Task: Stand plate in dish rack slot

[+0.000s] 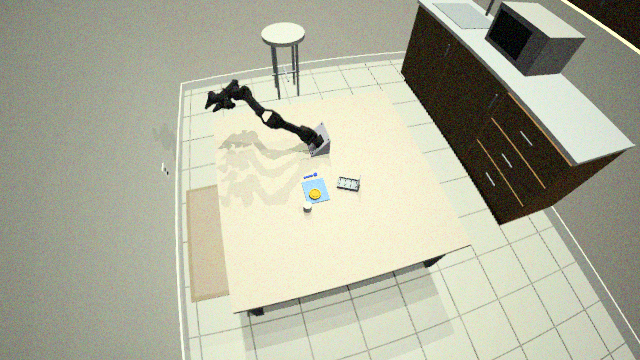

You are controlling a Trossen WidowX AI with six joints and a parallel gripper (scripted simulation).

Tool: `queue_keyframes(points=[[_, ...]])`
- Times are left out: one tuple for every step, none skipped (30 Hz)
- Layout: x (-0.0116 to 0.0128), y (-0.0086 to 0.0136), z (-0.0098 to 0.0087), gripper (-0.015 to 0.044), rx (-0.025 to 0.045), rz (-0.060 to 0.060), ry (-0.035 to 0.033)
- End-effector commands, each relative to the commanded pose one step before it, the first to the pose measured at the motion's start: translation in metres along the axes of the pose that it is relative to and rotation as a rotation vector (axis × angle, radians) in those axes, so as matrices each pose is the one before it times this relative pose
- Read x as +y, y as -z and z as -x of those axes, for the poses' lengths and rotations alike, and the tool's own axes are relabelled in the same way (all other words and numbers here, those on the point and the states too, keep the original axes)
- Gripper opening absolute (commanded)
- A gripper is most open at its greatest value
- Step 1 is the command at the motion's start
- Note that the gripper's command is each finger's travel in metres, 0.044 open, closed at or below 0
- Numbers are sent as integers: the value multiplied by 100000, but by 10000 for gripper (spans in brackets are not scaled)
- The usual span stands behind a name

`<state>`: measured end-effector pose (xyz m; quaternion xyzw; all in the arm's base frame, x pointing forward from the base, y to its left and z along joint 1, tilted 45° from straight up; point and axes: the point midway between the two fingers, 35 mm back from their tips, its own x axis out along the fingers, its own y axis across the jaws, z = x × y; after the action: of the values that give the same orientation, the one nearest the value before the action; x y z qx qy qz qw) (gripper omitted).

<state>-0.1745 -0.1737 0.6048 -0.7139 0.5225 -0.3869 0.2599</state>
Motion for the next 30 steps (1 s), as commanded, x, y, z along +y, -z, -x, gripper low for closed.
queue_keyframes(points=[[-2,-4,-30,400,-48,-204,139],[-5,-13,-91,400,-146,-613,417],[-7,-23,-151,400,-244,-1023,689],[-7,-32,-212,400,-343,-1437,952],[-5,-42,-274,400,-444,-1854,1204],[1,-53,-334,400,-545,-2269,1436],[14,-50,-363,400,-562,-2499,1553],[27,-41,-361,400,-526,-2520,1536],[37,-42,-363,400,-527,-2533,1493],[48,-43,-364,400,-528,-2546,1449],[55,-41,-347,400,-501,-2428,1335],[58,-37,-313,400,-449,-2194,1167],[59,-33,-279,400,-398,-1956,1009],[57,-29,-244,400,-347,-1715,861],[54,-26,-215,400,-304,-1513,742],[57,-25,-212,400,-298,-1492,715],[60,-25,-213,400,-297,-1495,700],[64,-25,-213,400,-295,-1499,685],[68,-25,-213,400,-294,-1502,670],[71,-25,-214,400,-292,-1505,655],[76,-26,-216,400,-293,-1525,648],[80,-26,-217,400,-291,-1528,632],[83,-26,-217,400,-289,-1531,617],[87,-25,-217,400,-286,-1534,602],[91,-25,-218,400,-284,-1536,586],[95,-25,-218,400,-281,-1539,571],[99,-25,-218,400,-278,-1541,555],[102,-25,-218,400,-275,-1543,540],[106,-24,-219,400,-272,-1545,524],[110,-24,-219,400,-268,-1547,509]])
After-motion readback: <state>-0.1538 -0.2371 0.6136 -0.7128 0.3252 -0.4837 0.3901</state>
